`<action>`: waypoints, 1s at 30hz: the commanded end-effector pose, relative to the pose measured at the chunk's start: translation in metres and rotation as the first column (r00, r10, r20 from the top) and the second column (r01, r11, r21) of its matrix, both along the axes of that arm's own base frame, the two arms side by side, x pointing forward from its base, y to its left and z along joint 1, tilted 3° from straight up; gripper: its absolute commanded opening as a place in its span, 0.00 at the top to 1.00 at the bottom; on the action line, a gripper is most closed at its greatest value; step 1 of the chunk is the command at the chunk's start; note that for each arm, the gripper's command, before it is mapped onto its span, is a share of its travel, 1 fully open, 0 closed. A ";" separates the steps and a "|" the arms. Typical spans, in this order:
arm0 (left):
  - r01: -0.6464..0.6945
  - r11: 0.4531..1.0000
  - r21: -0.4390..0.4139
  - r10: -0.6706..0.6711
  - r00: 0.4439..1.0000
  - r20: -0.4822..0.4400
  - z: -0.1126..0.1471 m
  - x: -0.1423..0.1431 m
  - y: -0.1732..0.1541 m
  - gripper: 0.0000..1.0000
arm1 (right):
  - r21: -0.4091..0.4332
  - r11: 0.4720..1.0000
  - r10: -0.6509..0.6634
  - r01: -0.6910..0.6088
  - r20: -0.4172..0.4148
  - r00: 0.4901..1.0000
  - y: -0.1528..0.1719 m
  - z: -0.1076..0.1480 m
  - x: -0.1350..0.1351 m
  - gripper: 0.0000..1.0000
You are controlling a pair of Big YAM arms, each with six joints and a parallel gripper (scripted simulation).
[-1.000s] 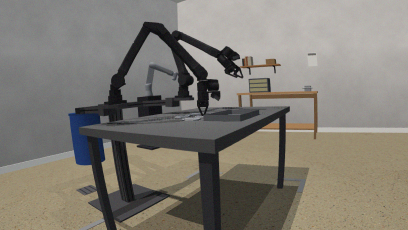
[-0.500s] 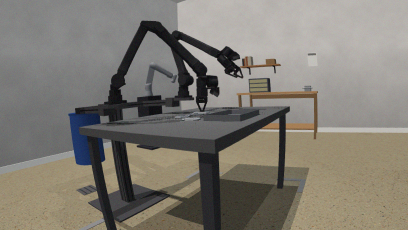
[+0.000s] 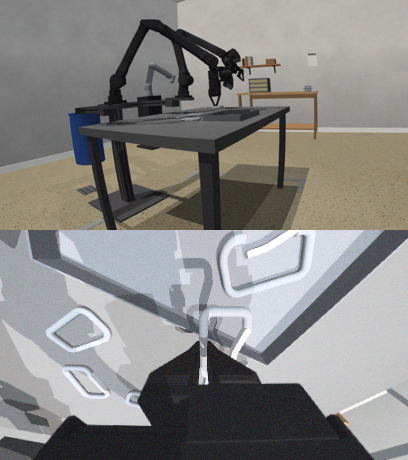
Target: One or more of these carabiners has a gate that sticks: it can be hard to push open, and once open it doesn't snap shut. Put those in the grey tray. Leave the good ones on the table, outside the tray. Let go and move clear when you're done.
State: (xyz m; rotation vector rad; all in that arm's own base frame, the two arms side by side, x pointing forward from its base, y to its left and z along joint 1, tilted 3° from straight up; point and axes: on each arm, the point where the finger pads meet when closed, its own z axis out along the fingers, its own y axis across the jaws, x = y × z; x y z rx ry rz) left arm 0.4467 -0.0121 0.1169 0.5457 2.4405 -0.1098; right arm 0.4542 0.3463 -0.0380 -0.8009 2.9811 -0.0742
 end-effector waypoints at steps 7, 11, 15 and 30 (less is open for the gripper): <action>0.479 0.878 -0.004 -0.479 0.878 -0.007 0.013 0.012 -0.013 0.00 | 0.001 0.998 0.059 -0.059 -0.019 0.998 0.005 0.005 0.048 0.99; 0.622 0.781 -0.056 -0.621 0.783 0.041 0.016 0.008 -0.021 0.00 | 0.002 0.998 0.061 -0.061 -0.023 0.998 -0.002 0.005 0.065 0.99; 0.684 0.725 -0.077 -0.679 0.729 0.082 0.019 0.007 -0.025 0.00 | 0.003 0.998 0.062 -0.062 -0.025 0.998 -0.006 0.006 0.073 0.99; 0.863 0.477 -0.163 -0.736 0.494 0.463 0.058 0.018 -0.032 0.00 | 0.015 0.999 0.050 -0.049 -0.013 0.999 -0.006 0.016 0.092 0.99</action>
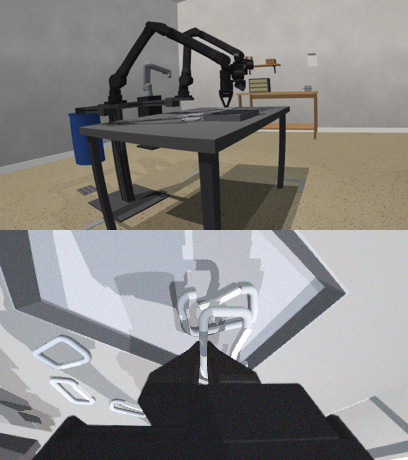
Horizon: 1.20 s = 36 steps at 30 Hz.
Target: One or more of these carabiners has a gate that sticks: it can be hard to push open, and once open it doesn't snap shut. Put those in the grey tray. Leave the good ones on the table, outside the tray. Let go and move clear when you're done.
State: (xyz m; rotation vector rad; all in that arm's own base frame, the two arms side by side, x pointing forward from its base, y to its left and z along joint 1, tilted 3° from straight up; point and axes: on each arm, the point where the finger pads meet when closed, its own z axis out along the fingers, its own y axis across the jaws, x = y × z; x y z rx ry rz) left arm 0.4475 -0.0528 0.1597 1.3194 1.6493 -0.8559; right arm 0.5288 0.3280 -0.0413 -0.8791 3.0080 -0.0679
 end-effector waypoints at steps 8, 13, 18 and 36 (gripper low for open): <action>0.050 0.999 -0.017 -0.048 0.995 0.083 0.021 0.019 0.004 0.00 | 0.024 1.000 0.006 -0.007 0.034 0.999 0.012 0.020 0.018 0.99; 0.050 0.999 -0.015 -0.048 0.995 0.088 0.023 0.019 0.004 0.00 | 0.020 1.000 0.006 -0.007 0.030 1.000 0.008 0.016 0.012 0.99; 0.050 0.999 -0.015 -0.048 0.995 0.088 0.023 0.019 0.004 0.00 | 0.015 1.000 0.008 -0.009 0.020 1.000 0.017 0.017 0.022 0.99; -0.094 0.974 0.204 0.095 0.995 0.003 0.008 0.005 0.033 0.00 | 0.013 1.000 -0.013 0.013 0.019 1.000 0.129 0.013 0.007 0.99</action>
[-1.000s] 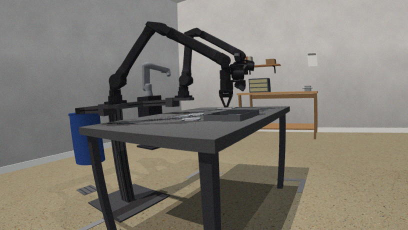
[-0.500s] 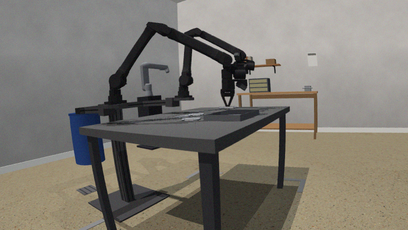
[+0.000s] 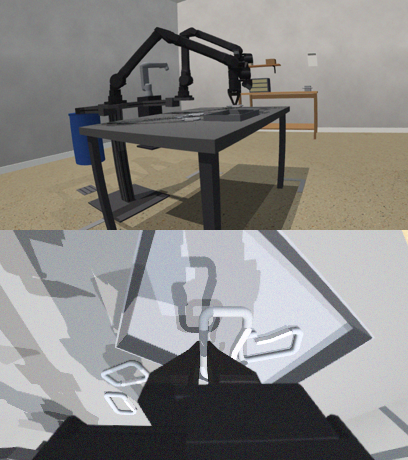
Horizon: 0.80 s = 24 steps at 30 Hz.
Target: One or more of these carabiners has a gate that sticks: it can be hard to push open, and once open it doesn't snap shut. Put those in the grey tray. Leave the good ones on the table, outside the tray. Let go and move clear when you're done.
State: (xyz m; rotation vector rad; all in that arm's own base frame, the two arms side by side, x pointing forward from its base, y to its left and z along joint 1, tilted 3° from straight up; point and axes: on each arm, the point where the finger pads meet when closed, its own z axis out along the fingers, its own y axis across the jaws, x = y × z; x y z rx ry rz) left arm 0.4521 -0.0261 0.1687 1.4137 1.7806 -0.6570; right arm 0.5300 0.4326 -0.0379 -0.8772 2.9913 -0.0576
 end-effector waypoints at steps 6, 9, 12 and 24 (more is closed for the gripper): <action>-0.034 0.999 0.030 0.034 0.999 0.001 -0.003 0.008 0.008 0.00 | -0.010 1.000 -0.016 0.016 -0.013 1.000 0.034 0.008 0.009 0.99; -0.034 0.999 0.030 0.034 0.999 0.001 -0.003 0.008 0.008 0.00 | 0.003 1.000 -0.002 0.002 -0.001 1.000 0.038 0.022 0.012 0.99; -0.034 0.999 0.030 0.034 0.999 0.001 -0.003 0.008 0.008 0.00 | -0.020 1.000 -0.002 0.002 -0.026 1.000 0.031 -0.006 0.005 0.99; -0.029 0.999 0.026 0.029 1.000 -0.008 -0.002 0.006 0.005 0.00 | -0.003 1.000 0.001 -0.001 -0.007 1.000 0.036 0.012 0.006 0.99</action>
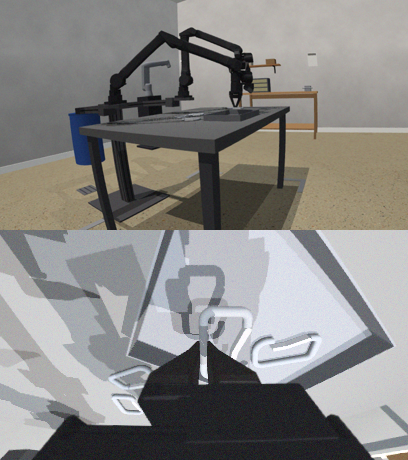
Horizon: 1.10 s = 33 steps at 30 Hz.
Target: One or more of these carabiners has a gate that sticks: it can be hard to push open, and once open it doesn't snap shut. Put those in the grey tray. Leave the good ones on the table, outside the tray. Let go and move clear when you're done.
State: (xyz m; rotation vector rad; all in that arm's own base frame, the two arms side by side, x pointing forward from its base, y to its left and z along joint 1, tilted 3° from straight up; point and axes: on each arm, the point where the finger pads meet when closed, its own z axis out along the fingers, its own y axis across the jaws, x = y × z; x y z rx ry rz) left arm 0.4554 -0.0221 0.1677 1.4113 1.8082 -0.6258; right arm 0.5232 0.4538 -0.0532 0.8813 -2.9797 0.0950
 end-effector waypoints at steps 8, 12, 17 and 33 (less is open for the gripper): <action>-0.009 1.000 -0.001 0.009 1.000 -0.007 -0.001 0.003 0.001 0.00 | 0.029 1.000 -0.006 0.005 0.033 0.999 0.023 0.034 0.027 0.99; -0.009 1.000 -0.001 0.009 1.000 -0.007 -0.001 0.003 0.001 0.00 | 0.029 1.000 -0.006 0.005 0.033 0.999 0.023 0.034 0.027 0.99; -0.009 1.000 -0.001 0.009 1.000 -0.007 -0.001 0.003 0.001 0.00 | 0.023 1.000 -0.013 0.013 0.026 1.000 0.016 0.006 0.028 0.99; -0.009 1.000 -0.001 0.009 1.000 -0.007 -0.001 0.003 0.001 0.00 | 0.060 0.998 -0.010 0.006 0.068 0.998 0.028 -0.002 0.038 0.99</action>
